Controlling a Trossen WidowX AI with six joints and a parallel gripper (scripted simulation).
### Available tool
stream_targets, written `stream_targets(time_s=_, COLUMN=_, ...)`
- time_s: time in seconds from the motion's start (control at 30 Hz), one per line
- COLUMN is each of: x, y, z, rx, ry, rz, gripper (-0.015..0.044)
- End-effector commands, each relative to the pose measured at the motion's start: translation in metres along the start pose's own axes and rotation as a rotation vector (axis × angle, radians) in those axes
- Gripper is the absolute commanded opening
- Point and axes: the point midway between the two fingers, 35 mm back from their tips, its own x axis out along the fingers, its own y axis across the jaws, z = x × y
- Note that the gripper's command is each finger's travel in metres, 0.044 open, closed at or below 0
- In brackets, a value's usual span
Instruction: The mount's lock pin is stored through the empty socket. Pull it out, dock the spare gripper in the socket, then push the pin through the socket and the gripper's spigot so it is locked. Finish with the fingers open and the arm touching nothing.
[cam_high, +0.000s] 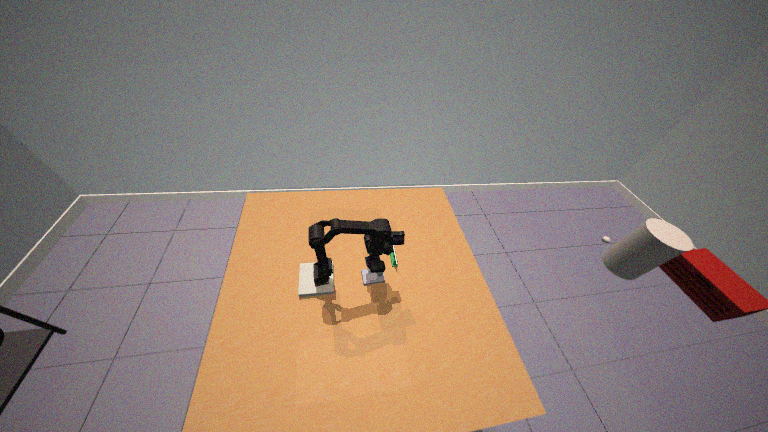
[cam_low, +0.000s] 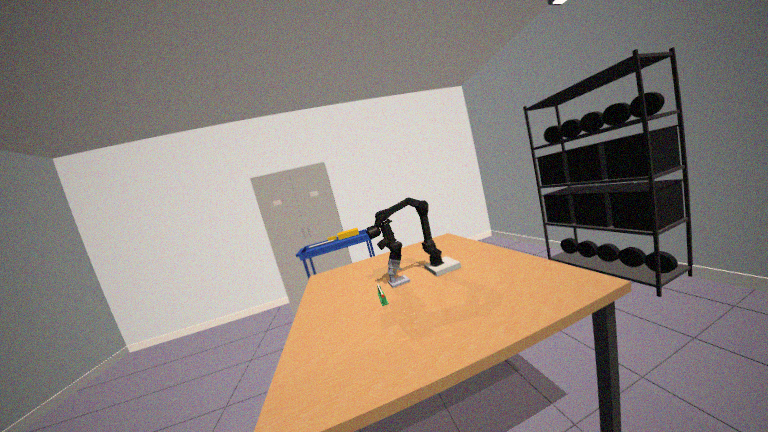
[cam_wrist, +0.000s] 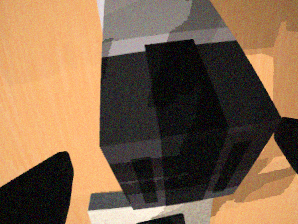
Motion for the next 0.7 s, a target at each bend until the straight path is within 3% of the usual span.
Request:
stream_targets(time_s=0.0, x=-0.008, y=0.000, z=-0.004, rx=0.000, ry=-0.003, rz=0.000, gripper=0.0440)
stream_targets(time_s=0.67, x=-0.034, y=0.000, z=-0.032, rx=-0.001, ry=-0.070, rz=-0.001, gripper=0.0440)
